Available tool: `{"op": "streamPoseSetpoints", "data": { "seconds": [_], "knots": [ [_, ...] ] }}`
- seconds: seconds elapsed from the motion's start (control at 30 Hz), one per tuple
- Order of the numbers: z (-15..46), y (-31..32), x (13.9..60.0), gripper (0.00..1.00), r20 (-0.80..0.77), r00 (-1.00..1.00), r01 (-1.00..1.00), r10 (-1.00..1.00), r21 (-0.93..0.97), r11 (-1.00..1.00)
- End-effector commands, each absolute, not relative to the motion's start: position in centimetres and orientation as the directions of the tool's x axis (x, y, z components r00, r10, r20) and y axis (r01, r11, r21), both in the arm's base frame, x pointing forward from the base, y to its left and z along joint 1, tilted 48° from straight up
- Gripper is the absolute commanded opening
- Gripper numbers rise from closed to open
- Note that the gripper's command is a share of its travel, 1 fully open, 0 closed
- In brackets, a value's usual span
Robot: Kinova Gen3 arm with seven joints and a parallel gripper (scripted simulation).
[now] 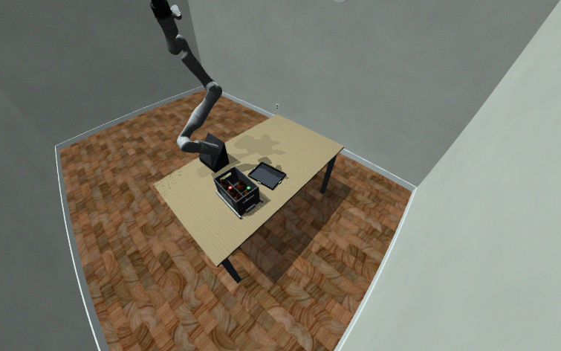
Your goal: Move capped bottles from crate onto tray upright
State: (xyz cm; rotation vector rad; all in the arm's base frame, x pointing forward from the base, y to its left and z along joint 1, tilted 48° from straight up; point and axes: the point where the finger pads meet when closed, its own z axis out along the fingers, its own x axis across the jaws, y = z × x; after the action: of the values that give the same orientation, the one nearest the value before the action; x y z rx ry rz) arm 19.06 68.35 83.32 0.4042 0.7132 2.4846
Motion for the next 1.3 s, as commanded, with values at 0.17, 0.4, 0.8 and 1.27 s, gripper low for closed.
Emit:
{"op": "streamPoseSetpoints", "data": {
  "seconds": [0.17, 0.4, 0.8, 1.27],
  "knots": [
    [83.3, 67.9, 20.5, 1.0, 0.134, -0.805, -0.419, 0.578, 0.56, -0.714],
    [83.3, 67.0, 22.6, 1.0, 0.13, -0.751, -0.483, 0.648, 0.56, -0.673],
    [83.2, 66.0, 24.7, 1.0, 0.118, -0.706, -0.534, 0.698, 0.559, -0.635],
    [83.2, 64.8, 27.9, 1.0, 0.13, -0.688, -0.543, 0.714, 0.561, -0.625]
  ]
}}
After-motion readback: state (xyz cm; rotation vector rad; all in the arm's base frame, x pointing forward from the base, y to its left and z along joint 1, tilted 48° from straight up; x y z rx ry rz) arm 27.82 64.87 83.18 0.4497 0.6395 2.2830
